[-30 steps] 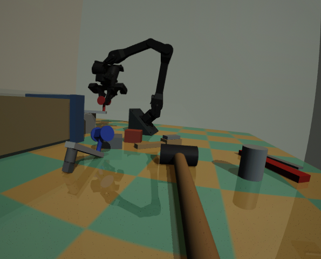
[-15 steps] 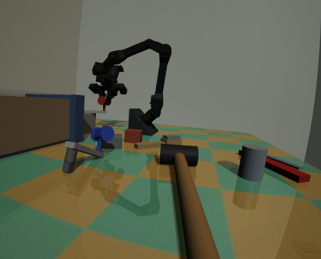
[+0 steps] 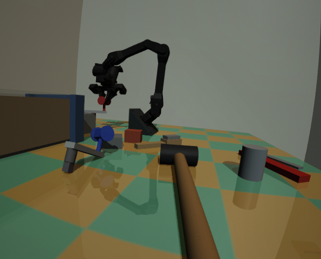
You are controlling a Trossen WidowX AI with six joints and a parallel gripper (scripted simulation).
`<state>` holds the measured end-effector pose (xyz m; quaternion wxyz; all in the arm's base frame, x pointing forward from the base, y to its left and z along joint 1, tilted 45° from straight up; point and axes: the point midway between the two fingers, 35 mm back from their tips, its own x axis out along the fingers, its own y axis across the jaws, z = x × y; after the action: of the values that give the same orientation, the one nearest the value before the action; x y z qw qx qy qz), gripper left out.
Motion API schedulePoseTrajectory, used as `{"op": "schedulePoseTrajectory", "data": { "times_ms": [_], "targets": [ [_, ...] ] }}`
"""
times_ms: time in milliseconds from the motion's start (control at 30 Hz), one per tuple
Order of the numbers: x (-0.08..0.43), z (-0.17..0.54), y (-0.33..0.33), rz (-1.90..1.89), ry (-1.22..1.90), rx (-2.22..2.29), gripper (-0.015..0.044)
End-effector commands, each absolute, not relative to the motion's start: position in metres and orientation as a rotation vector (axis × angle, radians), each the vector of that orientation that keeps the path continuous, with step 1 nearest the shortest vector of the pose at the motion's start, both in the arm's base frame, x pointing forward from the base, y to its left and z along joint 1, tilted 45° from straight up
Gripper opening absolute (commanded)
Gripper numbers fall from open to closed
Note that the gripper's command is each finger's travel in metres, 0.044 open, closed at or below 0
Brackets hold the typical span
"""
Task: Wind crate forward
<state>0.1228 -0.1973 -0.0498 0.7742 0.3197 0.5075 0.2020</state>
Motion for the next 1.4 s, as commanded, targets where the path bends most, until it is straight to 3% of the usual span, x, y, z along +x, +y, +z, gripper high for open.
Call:
{"op": "schedulePoseTrajectory", "data": {
  "times_ms": [0, 500, 1067, 1367],
  "targets": [
    [0.111, -0.058, -0.205, 0.426, 1.126, 0.681, 0.0],
    [0.109, -0.059, -0.207, 0.43, 1.106, 0.702, 0.0],
    [0.109, -0.059, -0.208, 0.429, 1.106, 0.702, 0.044],
    [0.111, -0.034, -0.233, 0.429, 1.104, 0.702, 0.044]
  ]
}}
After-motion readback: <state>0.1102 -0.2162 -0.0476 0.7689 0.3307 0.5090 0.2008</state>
